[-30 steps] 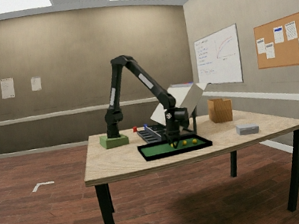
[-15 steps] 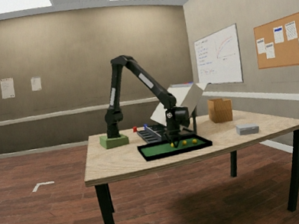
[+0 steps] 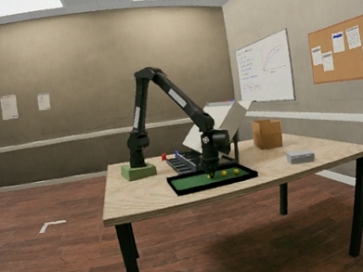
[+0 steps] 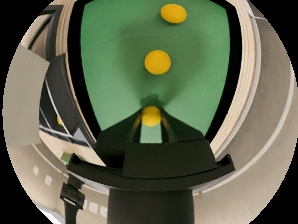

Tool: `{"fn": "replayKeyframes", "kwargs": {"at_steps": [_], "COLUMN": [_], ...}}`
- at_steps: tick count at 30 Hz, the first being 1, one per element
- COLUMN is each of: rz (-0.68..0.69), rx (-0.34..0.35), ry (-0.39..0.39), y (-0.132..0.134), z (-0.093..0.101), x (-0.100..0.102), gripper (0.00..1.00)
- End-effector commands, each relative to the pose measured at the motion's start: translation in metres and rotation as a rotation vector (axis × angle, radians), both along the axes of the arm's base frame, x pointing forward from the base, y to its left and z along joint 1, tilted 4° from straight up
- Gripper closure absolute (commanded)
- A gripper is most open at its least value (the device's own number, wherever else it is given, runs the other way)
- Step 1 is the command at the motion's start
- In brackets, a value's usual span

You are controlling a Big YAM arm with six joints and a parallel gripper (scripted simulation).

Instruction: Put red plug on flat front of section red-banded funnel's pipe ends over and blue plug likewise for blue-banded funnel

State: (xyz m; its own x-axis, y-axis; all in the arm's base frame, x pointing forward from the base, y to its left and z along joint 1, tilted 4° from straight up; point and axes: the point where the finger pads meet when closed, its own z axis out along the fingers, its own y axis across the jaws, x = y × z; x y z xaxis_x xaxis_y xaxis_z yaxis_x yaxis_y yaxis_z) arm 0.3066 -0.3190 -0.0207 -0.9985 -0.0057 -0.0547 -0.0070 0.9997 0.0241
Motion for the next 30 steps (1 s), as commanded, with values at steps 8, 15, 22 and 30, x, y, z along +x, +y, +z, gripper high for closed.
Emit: {"fn": "replayKeyframes", "kwargs": {"at_steps": [8, 15, 22, 30], "rz": [0.0, 0.0, 0.0, 0.0], "rx": [-0.013, -0.013, -0.013, -0.013], "ry": [-0.013, -0.013, -0.013, -0.013], "y": [-0.005, -0.005, -0.005, -0.005], "z": [0.006, 0.006, 0.025, 0.099], "x": [0.004, 0.004, 0.003, -0.003], "gripper": [1.0, 1.0, 1.0, 1.0]}}
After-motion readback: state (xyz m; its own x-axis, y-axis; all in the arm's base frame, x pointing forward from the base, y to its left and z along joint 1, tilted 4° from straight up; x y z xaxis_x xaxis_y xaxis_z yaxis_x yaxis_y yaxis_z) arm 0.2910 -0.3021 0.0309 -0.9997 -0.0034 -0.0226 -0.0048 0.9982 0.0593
